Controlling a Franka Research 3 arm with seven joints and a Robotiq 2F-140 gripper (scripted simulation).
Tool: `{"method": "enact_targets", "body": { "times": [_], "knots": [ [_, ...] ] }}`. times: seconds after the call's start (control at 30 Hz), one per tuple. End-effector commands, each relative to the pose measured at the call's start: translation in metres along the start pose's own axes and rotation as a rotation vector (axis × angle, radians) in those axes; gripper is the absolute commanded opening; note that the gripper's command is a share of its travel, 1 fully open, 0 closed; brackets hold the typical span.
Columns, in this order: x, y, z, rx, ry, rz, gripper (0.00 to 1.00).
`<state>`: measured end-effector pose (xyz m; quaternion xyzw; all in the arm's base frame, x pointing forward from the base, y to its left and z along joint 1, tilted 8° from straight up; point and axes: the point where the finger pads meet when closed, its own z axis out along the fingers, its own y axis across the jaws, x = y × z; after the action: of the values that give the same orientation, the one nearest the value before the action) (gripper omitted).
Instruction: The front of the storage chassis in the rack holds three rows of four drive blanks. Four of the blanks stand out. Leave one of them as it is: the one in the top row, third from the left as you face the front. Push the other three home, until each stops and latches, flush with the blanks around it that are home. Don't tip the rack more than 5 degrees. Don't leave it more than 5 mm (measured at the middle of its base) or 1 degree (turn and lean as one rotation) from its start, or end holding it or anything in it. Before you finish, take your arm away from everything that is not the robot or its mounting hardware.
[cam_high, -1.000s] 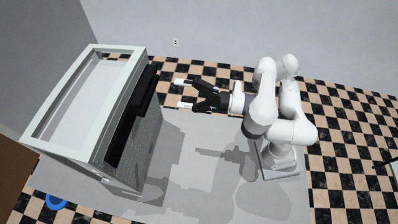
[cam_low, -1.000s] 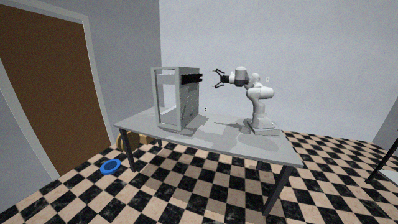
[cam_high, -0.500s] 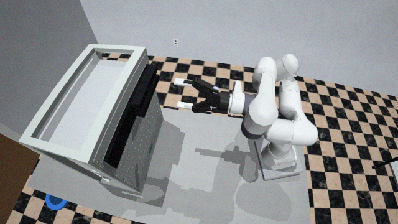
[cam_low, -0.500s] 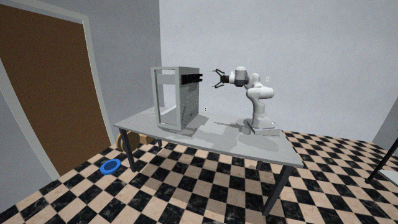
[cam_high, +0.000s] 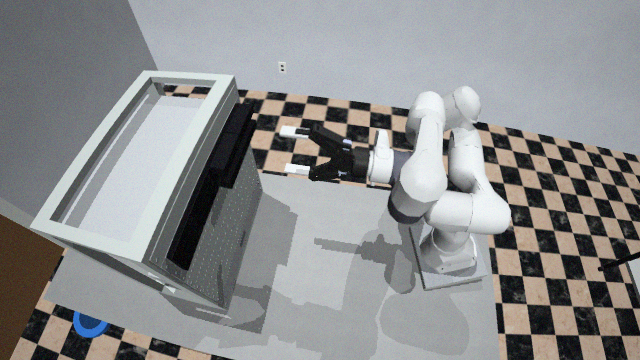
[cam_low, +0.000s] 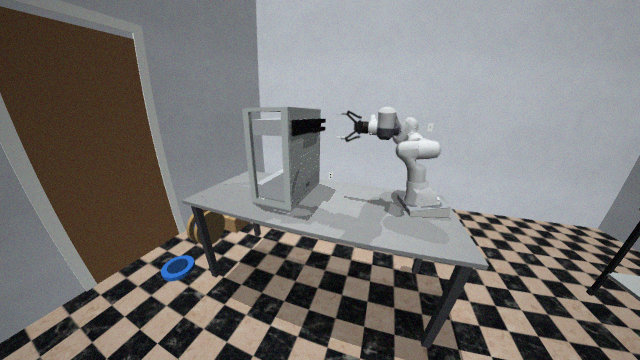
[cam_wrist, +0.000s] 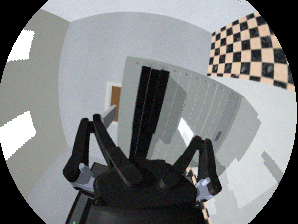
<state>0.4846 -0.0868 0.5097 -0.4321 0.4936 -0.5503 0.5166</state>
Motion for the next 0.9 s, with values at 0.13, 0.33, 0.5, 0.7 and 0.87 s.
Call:
{"method": "enact_targets", "body": {
  "times": [0.13,0.33,0.5,0.7,0.87],
  "knots": [
    [0.001,0.001,0.0,0.0,0.004,0.004,1.0],
    [-0.009,0.003,0.008,0.0,0.004,0.003,1.0],
    [-0.021,0.006,0.019,0.0,0.004,0.003,1.0],
    [-0.034,0.009,0.031,0.0,0.004,0.003,1.0],
    [-0.052,0.014,0.048,0.0,0.004,0.003,1.0]
  ]
}}
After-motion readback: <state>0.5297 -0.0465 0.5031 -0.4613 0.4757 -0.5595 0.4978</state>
